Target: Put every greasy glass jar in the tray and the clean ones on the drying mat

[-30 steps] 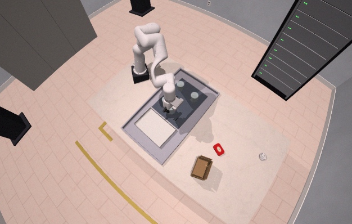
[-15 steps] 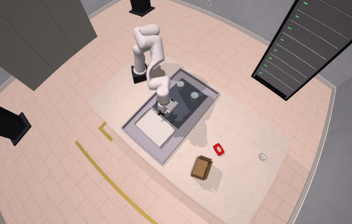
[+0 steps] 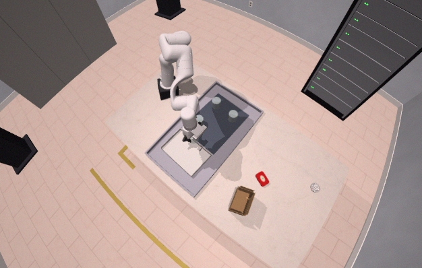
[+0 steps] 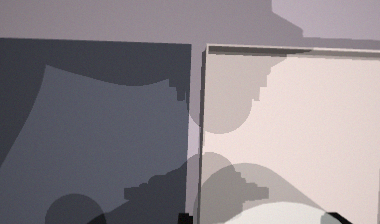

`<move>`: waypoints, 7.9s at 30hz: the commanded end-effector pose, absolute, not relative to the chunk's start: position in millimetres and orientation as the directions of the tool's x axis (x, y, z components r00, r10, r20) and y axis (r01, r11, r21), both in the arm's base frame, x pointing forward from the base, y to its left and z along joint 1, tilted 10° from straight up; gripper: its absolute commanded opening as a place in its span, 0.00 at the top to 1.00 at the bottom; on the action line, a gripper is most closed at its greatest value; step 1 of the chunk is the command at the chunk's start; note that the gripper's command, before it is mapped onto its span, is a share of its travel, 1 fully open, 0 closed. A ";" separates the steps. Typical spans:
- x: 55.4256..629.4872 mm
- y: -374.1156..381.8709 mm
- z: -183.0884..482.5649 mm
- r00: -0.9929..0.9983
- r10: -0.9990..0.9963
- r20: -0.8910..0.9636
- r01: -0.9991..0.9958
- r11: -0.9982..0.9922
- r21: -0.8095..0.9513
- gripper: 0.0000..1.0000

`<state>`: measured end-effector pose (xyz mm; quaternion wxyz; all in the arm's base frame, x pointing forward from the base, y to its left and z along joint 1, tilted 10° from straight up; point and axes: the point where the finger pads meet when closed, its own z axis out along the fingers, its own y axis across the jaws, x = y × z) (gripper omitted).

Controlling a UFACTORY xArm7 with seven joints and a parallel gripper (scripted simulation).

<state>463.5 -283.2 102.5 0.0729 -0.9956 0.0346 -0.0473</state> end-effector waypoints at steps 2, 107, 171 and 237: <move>457.7 -302.0 101.7 0.993 -0.077 0.094 -0.063 -0.987 -0.146 1.00; 449.2 -338.3 -35.7 0.993 -0.077 0.094 -0.063 -0.987 -0.146 1.00; 435.3 -319.5 68.0 0.993 -0.077 0.094 -0.063 -0.987 -0.146 0.00; 399.6 80.6 77.3 0.993 -0.077 0.094 -0.063 -0.987 -0.146 0.00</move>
